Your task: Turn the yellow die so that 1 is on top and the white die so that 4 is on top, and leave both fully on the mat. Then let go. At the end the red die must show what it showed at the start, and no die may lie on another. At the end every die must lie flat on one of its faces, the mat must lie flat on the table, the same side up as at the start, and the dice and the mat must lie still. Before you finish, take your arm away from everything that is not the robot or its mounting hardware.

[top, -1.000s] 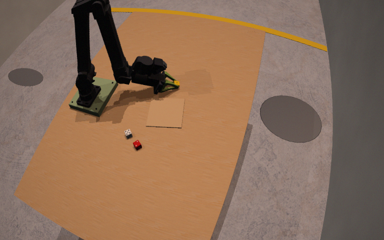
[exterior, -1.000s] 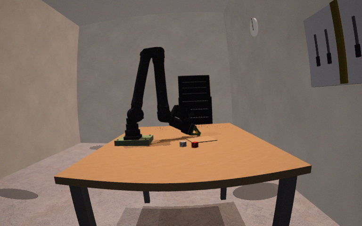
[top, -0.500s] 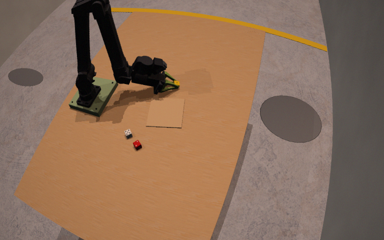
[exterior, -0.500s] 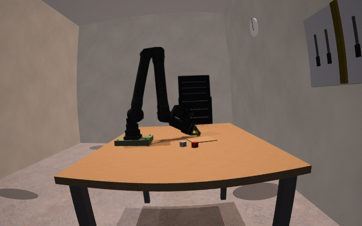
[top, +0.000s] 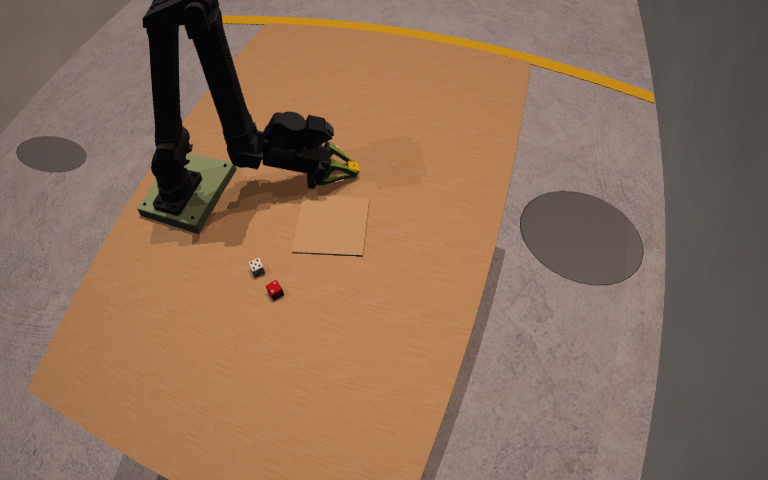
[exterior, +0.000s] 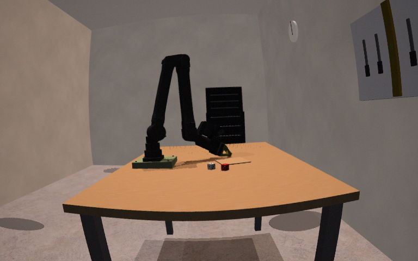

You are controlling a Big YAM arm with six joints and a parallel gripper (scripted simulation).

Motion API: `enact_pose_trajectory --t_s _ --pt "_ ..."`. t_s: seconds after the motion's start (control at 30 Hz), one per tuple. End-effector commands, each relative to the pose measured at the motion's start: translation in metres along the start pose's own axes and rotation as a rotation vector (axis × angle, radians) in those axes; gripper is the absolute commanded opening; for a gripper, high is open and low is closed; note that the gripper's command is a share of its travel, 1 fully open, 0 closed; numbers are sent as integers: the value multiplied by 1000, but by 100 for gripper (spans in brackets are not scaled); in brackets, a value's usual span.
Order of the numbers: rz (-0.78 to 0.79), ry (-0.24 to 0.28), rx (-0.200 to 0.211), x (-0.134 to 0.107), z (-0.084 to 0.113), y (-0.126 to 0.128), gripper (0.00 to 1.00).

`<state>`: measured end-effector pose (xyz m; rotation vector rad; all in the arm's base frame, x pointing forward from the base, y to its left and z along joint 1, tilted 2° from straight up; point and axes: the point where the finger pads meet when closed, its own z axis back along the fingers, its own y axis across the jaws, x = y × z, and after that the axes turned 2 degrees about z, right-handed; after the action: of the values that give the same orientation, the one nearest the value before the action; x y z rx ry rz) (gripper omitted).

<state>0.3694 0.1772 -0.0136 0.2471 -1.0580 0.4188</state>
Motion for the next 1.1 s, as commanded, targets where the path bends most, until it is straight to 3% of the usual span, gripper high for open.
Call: enact_pose_trajectory --t_s 0.0,0.2,0.33,0.57,1.07 --pt "-6 -45 11 15 -6 6 20" --pt "-6 -45 11 15 -6 6 27" --pt "-6 -45 11 15 -6 6 27" --pt "-6 -45 11 15 -6 6 39" --pt "-6 -45 11 15 -6 6 39"
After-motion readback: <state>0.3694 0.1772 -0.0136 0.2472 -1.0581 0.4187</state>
